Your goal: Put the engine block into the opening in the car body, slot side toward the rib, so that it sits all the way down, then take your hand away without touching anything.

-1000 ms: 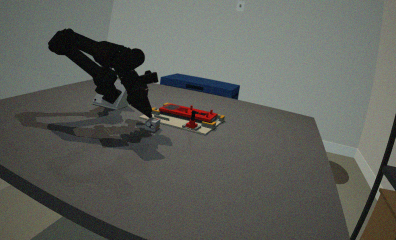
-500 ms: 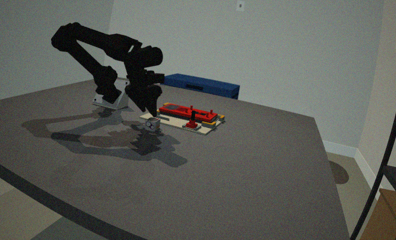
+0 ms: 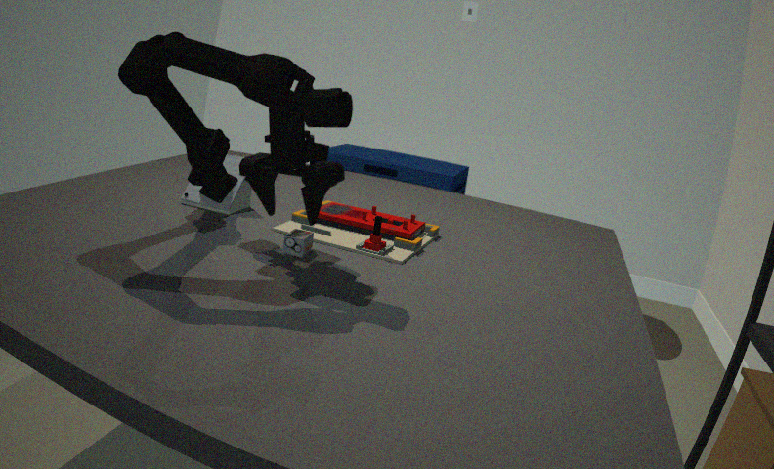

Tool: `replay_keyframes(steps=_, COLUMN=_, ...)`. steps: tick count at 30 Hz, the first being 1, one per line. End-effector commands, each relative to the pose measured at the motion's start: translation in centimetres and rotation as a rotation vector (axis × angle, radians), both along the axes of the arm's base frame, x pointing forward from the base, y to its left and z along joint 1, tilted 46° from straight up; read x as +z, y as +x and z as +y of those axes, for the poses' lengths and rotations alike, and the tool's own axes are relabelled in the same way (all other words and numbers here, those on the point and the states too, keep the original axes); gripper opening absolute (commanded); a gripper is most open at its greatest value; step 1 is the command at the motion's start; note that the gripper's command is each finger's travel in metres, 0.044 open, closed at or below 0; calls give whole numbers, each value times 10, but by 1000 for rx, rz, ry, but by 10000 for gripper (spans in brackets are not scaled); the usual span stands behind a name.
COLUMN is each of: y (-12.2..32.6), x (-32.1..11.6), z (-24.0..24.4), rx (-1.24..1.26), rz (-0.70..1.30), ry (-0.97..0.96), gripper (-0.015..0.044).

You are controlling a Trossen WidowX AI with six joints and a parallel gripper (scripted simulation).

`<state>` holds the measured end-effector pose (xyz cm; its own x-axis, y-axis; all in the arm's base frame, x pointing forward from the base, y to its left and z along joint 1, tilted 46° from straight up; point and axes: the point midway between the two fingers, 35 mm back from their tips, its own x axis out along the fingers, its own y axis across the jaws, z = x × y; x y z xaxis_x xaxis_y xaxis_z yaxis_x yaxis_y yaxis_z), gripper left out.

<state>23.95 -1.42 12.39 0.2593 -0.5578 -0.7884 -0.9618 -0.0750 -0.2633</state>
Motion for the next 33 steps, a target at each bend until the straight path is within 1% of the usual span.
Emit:
replay_keyframes(steps=1, y=3, x=4, z=2, rx=51, rz=78, ry=-68, gripper=440)
replay_keyframes(steps=10, y=13, x=11, z=10, rx=178, rz=274, ry=-226, gripper=440)
replay_keyframes(steps=18, y=22, x=11, z=12, rx=181, rz=277, ry=-229, gripper=440)
replay_keyframes(steps=33, y=27, x=-8, z=-8, rx=181, rz=276, ry=-229, gripper=440)
